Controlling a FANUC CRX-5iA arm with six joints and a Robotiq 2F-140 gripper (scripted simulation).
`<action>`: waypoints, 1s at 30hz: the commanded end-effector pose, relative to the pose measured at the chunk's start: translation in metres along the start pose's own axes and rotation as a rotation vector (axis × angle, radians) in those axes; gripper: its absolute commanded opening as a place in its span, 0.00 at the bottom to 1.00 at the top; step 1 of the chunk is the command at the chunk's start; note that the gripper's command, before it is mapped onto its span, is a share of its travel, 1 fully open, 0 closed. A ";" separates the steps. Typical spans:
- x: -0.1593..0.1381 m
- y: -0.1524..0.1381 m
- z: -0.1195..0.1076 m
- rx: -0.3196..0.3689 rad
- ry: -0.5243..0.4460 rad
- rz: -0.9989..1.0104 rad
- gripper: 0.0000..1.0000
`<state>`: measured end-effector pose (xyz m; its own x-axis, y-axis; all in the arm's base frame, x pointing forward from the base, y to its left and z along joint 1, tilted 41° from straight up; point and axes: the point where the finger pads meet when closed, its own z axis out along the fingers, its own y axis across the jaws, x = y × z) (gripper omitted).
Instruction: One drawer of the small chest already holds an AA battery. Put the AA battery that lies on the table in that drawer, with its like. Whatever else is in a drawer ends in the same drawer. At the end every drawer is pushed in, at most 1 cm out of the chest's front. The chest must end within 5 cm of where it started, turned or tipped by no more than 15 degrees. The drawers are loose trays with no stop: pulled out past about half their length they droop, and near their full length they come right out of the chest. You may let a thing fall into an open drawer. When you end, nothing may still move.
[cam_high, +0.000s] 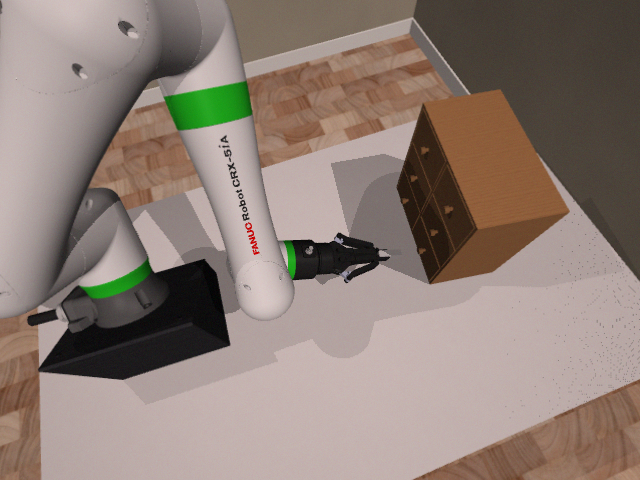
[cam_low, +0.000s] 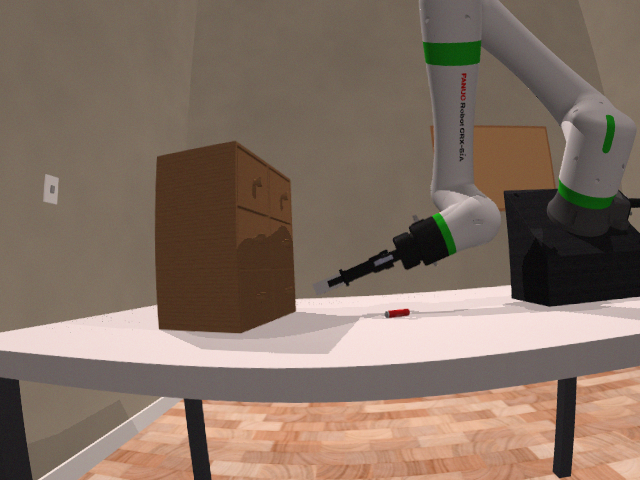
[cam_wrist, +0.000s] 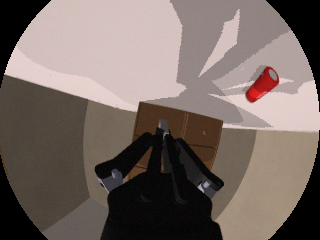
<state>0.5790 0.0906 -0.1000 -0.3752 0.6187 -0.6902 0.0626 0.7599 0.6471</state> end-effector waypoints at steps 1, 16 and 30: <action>-0.010 0.000 -0.013 0.000 0.001 0.001 0.00; -0.071 0.000 -0.079 0.000 0.001 0.000 0.00; -0.072 0.000 -0.082 -0.002 0.029 0.002 0.00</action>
<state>0.5315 0.0307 -0.0239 -0.3878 0.6163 -0.6854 0.0610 0.7591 0.6481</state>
